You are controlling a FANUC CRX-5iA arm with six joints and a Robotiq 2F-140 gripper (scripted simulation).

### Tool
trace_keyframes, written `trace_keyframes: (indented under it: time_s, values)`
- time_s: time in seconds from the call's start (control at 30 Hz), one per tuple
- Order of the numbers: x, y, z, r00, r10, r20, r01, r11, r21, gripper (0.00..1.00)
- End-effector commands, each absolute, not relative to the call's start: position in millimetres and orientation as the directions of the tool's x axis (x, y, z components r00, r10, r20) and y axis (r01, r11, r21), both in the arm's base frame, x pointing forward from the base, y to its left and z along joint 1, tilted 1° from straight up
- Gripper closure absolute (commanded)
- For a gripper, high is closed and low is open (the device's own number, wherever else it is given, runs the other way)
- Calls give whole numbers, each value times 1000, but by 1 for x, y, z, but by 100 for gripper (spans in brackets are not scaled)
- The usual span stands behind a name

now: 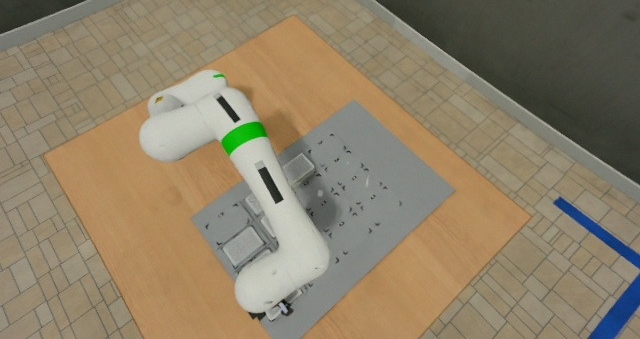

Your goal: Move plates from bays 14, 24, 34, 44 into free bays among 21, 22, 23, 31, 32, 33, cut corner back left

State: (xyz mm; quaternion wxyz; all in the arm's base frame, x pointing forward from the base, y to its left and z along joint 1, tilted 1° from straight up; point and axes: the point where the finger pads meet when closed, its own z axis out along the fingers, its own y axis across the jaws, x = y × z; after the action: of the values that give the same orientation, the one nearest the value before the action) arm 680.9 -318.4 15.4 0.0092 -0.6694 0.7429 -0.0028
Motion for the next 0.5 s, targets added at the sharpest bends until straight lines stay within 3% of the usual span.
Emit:
trace_keyframes:
  time_s: [0.0,0.47]
  values:
    - [681,-319,17,-104,-995,-9,-994,104,-19,39]
    - [681,-319,17,-104,-995,-9,-994,104,-19,40]
